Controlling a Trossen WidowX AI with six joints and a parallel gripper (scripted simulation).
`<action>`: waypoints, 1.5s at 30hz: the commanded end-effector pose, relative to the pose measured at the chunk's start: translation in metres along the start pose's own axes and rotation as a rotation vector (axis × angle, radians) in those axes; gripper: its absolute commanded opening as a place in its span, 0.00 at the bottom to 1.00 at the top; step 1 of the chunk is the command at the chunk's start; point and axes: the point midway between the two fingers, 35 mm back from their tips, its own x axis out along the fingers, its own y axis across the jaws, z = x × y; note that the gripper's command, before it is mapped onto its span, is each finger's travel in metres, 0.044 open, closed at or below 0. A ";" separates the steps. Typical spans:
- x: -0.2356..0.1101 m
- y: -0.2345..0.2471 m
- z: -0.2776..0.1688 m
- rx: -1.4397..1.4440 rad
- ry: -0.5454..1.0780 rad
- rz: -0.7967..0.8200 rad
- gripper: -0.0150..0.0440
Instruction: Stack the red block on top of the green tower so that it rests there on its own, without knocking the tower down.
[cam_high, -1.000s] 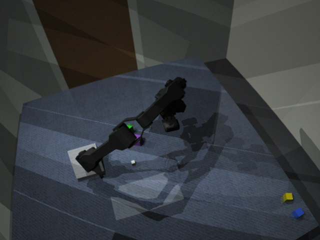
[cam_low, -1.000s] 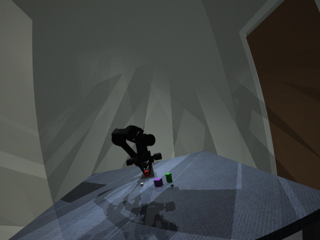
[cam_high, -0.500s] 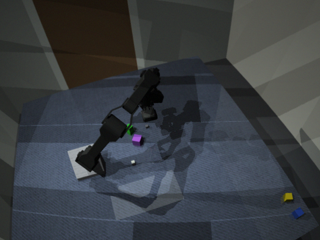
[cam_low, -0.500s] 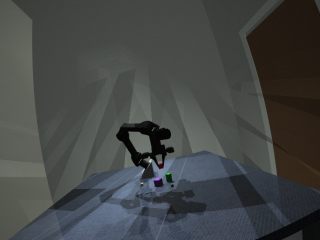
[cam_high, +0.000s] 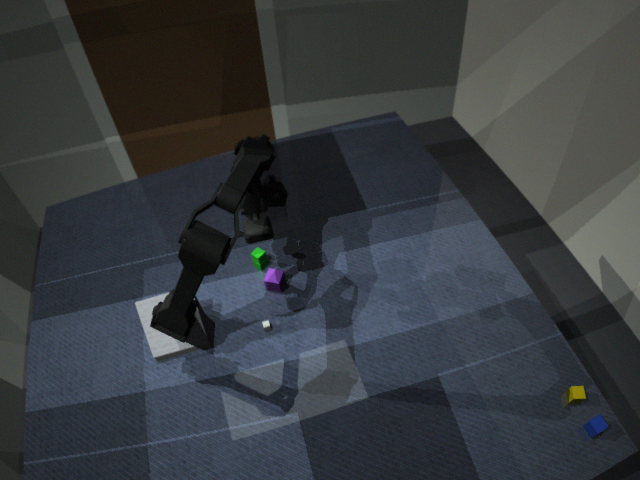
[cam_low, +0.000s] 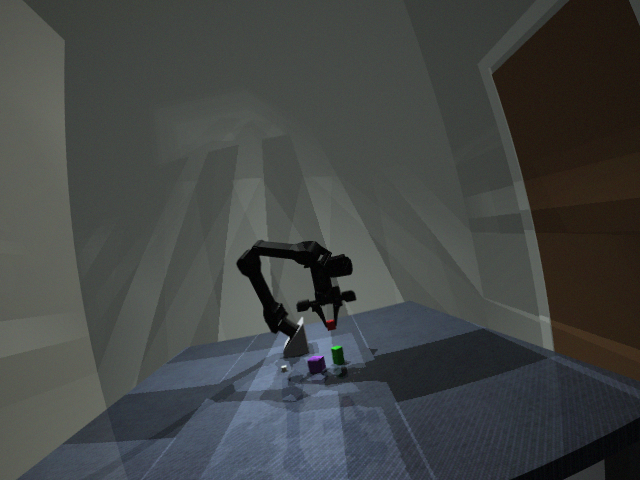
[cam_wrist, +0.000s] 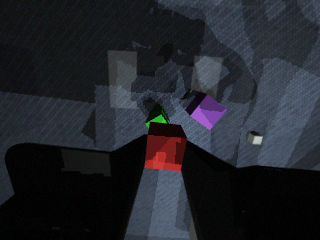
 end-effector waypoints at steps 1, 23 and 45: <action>0.003 0.003 -0.018 0.014 0.003 -0.002 0.25; 0.065 0.002 -0.017 0.015 0.002 -0.003 0.25; 0.069 0.002 -0.017 0.015 0.002 -0.004 0.25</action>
